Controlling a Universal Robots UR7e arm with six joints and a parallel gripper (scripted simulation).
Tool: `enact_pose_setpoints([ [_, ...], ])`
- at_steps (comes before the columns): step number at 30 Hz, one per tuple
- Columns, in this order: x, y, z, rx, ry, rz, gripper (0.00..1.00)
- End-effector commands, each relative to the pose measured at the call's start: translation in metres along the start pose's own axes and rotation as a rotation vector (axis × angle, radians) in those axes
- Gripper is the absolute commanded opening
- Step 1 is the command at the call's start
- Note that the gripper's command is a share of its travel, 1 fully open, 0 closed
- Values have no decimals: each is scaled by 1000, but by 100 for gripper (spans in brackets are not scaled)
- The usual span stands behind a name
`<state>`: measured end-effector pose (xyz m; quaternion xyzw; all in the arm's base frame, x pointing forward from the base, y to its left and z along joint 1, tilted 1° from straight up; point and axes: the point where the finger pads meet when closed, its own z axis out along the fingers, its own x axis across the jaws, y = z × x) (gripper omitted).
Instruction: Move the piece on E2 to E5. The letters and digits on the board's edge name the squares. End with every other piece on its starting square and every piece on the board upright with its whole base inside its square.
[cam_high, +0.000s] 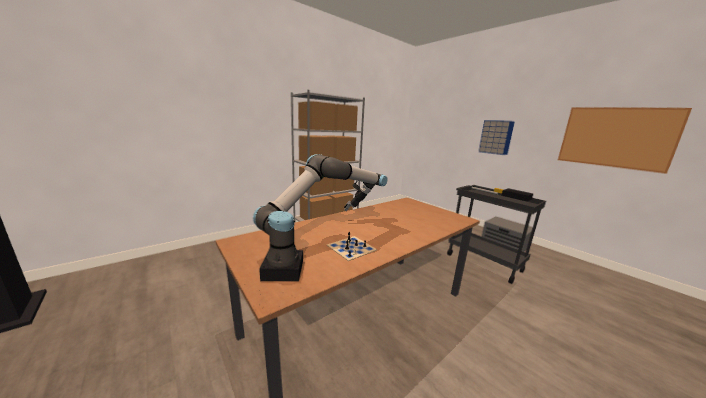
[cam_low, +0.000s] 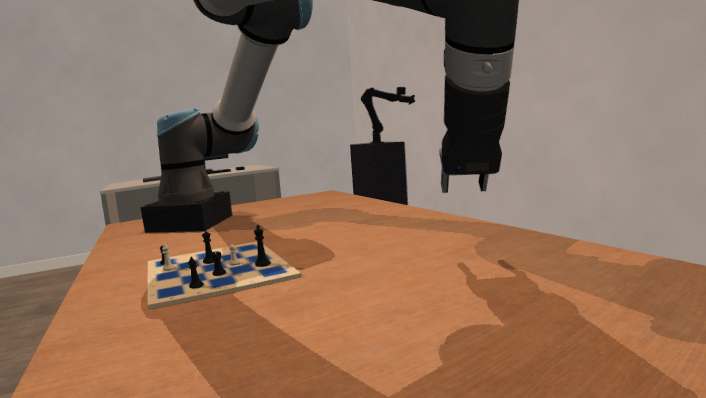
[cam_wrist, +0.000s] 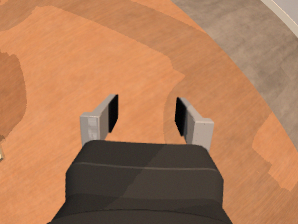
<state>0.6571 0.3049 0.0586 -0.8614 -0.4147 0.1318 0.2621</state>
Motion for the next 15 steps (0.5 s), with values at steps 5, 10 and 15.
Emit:
enact_pose_setpoints([
  [5,-84,84,-11,64,-197,-107,100],
  [10,-123,112,-16,108,-263,-159,100],
  [15,-181,147,-25,190,-348,-240,100],
])
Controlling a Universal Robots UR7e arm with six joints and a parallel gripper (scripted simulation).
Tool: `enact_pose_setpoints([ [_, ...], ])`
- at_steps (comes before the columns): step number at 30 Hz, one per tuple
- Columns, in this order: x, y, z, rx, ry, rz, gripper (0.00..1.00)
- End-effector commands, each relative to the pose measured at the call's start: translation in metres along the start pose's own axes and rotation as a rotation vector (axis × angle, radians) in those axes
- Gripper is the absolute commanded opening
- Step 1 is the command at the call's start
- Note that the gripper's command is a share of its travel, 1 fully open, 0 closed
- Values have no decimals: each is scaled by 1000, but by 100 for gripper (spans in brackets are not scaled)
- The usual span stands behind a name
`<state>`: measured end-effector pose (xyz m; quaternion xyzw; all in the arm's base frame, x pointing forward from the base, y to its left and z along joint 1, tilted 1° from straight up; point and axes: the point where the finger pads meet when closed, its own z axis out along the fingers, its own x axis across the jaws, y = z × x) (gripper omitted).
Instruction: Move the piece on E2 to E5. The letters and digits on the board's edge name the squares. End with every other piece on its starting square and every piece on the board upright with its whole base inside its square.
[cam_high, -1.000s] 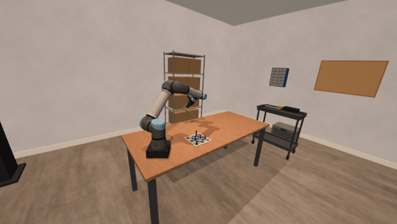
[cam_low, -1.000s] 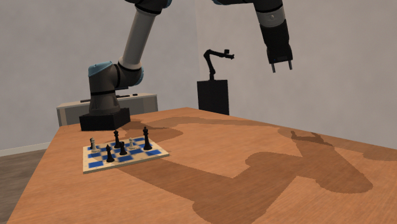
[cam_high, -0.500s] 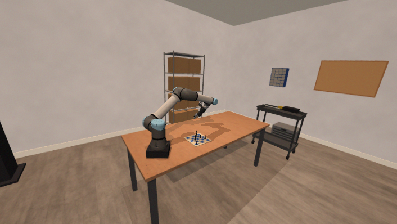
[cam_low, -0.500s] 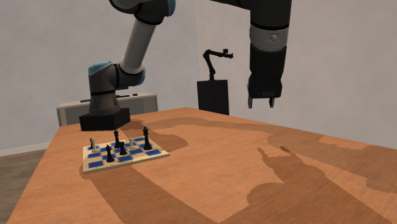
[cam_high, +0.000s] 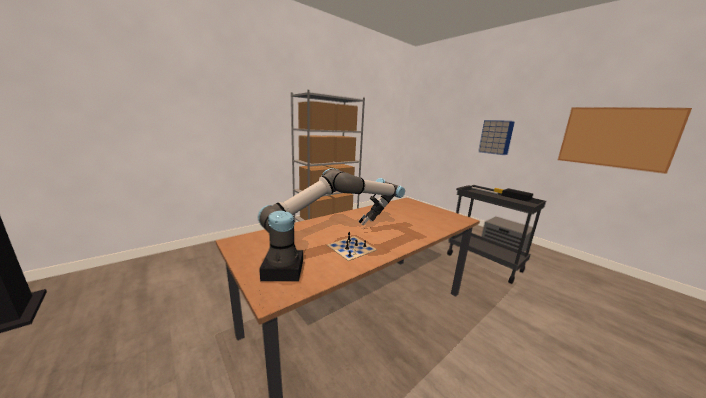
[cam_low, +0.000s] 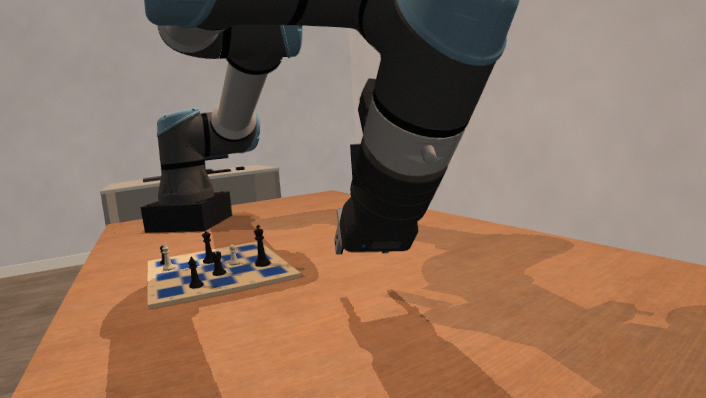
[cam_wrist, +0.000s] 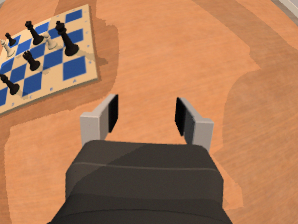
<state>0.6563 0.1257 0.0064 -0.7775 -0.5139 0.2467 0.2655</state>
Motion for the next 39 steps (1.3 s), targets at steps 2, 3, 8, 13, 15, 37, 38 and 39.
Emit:
enact_pose_setpoints([
  [2,-66,24,4,98,-100,-95,100],
  [3,-76,27,4,112,-111,-110,100],
  [8,-116,37,7,173,-150,-173,100],
  [13,-132,40,8,199,-164,-200,100],
  [15,-140,42,9,212,-171,-214,100],
  [37,-153,45,10,234,-181,-237,100],
  [38,-153,45,10,234,-181,-237,100],
  [39,-153,45,10,234,-181,-237,100],
])
